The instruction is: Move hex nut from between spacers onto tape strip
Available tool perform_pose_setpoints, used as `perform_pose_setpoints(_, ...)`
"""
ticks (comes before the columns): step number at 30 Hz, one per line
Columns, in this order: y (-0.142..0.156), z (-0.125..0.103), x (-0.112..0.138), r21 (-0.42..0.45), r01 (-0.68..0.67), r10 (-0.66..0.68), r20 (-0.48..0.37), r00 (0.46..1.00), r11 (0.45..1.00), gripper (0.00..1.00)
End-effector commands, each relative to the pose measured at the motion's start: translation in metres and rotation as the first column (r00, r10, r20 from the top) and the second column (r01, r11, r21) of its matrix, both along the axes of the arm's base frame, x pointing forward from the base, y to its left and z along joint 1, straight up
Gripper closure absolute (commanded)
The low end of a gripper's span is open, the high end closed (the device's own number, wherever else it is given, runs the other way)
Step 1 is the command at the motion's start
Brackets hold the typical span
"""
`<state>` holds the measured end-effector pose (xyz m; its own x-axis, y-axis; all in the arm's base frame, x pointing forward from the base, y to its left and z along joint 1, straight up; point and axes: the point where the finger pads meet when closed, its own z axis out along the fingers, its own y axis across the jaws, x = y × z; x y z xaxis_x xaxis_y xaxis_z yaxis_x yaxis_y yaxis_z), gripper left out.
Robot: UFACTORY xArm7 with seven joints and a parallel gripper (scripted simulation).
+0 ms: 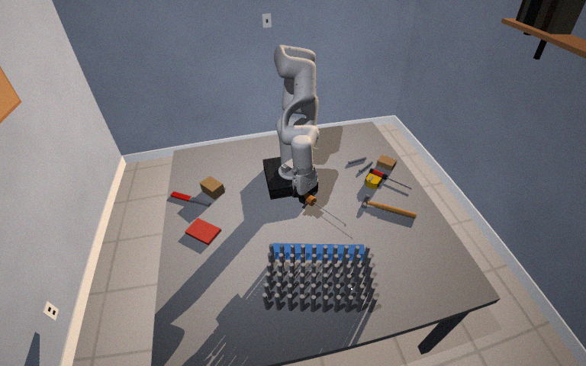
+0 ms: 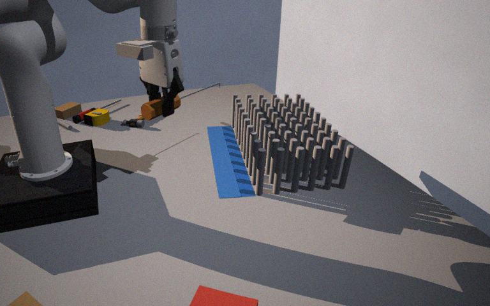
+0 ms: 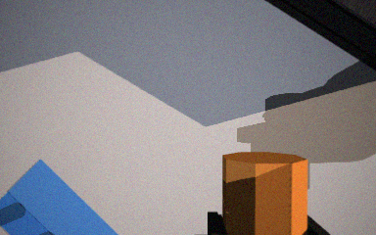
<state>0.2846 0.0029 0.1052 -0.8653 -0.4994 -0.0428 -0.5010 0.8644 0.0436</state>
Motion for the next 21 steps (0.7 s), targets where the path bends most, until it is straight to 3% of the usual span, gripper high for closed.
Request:
perform_pose_setpoints(1, 0.036, 0.004, -0.002, -0.046, 0.271, -0.272, -0.011, 0.962, 0.961, 1.0)
perform_pose_setpoints(4, 0.042, 0.004, -0.003, -0.047, 0.323, -0.324, -0.012, 0.946, 0.945, 1.0)
perform_pose_setpoints(5, 0.048, 0.004, -0.003, -0.055, 0.403, -0.404, -0.013, 0.915, 0.914, 1.0)
perform_pose_setpoints(11, 0.078, 0.004, -0.006, -0.054, 0.583, -0.585, -0.015, 0.811, 0.811, 1.0)
perform_pose_setpoints(17, 0.096, 0.005, -0.008, -0.053, 0.678, -0.679, -0.015, 0.734, 0.733, 1.0)
perform_pose_setpoints(21, 0.099, 0.005, -0.009, -0.053, 0.695, -0.696, -0.016, 0.718, 0.717, 1.0)
